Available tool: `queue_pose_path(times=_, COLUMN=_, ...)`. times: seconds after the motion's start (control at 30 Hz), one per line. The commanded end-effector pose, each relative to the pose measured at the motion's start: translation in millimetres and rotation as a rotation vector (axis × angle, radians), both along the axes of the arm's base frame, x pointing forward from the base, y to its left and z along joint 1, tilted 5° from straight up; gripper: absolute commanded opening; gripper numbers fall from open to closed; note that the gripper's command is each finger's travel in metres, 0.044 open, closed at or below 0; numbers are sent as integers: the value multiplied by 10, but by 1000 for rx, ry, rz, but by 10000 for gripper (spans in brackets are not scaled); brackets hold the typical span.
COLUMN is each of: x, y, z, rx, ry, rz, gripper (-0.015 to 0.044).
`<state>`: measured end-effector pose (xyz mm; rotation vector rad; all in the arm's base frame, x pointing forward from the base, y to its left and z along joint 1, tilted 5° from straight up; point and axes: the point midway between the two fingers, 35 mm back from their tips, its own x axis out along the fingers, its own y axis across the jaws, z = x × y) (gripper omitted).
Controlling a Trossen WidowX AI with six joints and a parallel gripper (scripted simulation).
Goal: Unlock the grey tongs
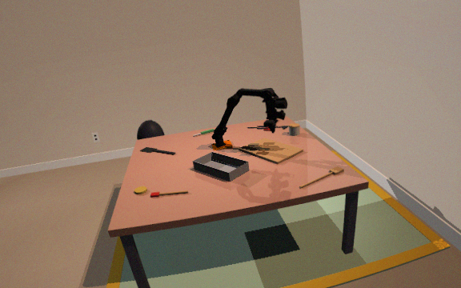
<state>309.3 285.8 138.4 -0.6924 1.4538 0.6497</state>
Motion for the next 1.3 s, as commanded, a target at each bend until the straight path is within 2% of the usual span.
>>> queue_pose_path(times=0.0, x=12, y=-7, z=-61, rx=-7, ry=-2, rz=4, gripper=-150)
queue_pose_path(times=1.27, x=4, y=-46, z=-679, rx=-31, ry=18, rz=0, gripper=-150)
